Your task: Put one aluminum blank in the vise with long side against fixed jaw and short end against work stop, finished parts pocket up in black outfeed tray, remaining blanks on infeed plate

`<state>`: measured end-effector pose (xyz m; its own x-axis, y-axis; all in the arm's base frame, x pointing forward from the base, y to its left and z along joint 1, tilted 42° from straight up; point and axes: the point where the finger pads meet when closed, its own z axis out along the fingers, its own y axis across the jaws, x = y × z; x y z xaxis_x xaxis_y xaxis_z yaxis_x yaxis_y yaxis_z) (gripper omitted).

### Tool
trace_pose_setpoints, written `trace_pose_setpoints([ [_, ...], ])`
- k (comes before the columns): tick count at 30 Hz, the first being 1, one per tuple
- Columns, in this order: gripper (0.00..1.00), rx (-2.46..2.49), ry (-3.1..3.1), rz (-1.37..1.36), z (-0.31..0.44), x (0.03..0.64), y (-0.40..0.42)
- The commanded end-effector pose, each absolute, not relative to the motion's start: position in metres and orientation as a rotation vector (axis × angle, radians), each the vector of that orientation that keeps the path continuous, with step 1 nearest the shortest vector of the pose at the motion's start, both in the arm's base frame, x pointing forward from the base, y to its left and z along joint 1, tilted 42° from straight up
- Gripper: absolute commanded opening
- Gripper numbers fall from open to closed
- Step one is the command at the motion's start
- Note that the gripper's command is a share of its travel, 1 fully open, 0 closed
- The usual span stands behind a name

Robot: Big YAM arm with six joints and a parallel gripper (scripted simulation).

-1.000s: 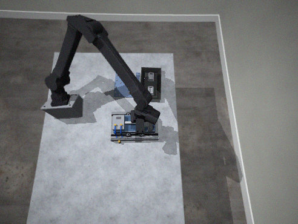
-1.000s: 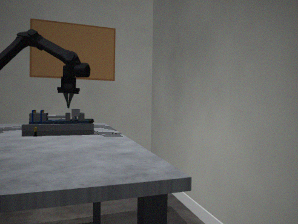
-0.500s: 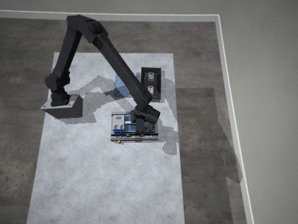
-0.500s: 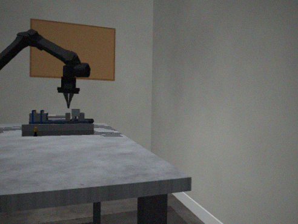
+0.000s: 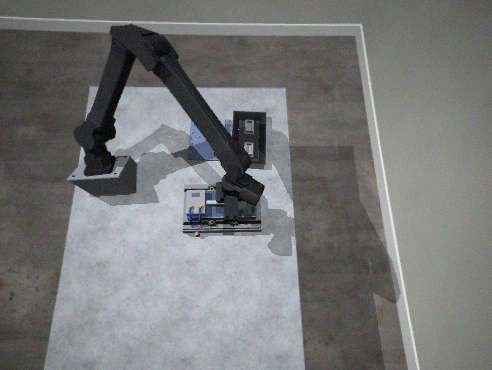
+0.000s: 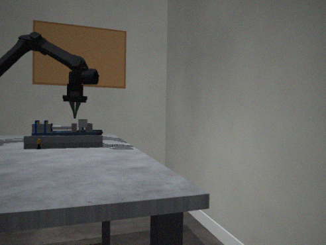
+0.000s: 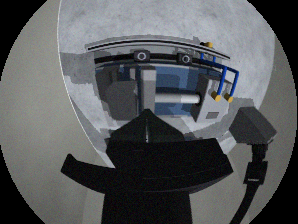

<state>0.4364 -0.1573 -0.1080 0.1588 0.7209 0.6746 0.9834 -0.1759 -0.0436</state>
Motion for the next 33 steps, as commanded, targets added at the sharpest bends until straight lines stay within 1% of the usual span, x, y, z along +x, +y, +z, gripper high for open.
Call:
trace_pose_setpoints([
  [1,0.0,-1.977,-1.622,-0.736,-0.1145,0.4444,-0.1658],
  [14,0.0,-1.985,-1.634,-0.747,-0.1141,0.4514,-0.1751],
  [33,0.0,-1.984,-1.622,-0.743,-0.1158,0.4458,-0.1746],
])
